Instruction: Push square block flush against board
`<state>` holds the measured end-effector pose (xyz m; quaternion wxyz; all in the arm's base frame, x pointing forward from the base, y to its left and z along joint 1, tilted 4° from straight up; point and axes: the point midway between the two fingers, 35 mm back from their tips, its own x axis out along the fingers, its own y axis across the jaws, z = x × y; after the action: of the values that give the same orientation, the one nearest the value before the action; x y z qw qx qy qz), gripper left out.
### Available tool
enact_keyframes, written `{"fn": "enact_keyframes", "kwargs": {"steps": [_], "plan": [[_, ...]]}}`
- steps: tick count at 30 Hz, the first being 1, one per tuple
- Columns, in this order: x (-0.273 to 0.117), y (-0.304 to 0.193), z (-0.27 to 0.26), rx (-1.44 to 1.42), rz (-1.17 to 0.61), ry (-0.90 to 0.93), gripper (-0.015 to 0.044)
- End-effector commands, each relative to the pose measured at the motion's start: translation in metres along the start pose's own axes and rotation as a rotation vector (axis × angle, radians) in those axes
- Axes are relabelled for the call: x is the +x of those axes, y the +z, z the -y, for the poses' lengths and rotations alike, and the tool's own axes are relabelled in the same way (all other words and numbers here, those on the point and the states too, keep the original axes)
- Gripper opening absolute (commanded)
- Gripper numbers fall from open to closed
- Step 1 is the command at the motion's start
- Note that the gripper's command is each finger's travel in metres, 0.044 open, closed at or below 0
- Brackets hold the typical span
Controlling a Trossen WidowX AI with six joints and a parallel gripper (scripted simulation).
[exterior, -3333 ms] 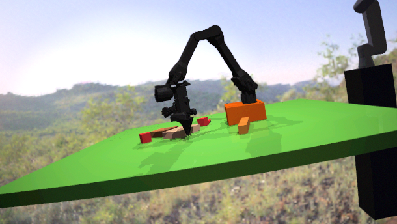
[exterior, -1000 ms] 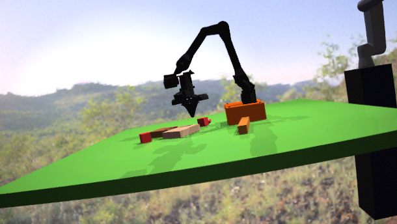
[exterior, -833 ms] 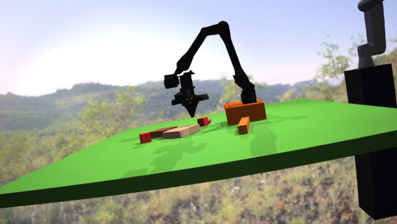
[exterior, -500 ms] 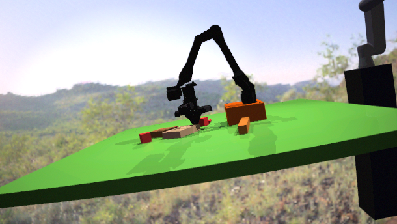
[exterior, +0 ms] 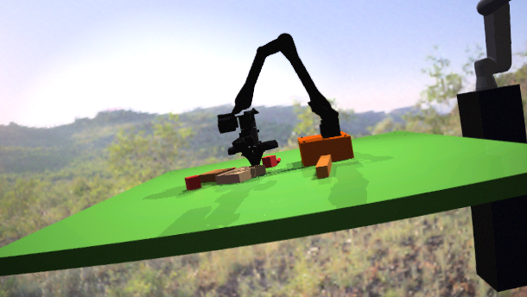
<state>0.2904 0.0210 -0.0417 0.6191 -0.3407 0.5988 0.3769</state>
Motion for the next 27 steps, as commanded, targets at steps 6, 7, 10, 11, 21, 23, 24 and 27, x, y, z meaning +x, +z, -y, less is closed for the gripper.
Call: {"fn": "enact_keyframes", "kwargs": {"steps": [6,7,10,11,21,23,24,27], "plan": [[-0.001,0.010,0.001,0.003,0.001,-0.004,0.0000],[-0.001,0.009,0.002,0.003,0.001,-0.004,0.0000],[-0.001,0.006,0.002,0.003,0.001,-0.004,0.0000],[-0.001,0.005,0.002,0.003,0.001,-0.004,0.0000],[-0.001,-0.012,0.002,0.003,-0.001,-0.004,0.0000],[-0.001,-0.015,0.002,0.003,-0.001,-0.004,0.0000],[-0.001,-0.017,0.002,0.003,-0.001,-0.004,0.0000],[-0.001,-0.022,0.002,0.003,-0.002,-0.004,0.0000]]}}
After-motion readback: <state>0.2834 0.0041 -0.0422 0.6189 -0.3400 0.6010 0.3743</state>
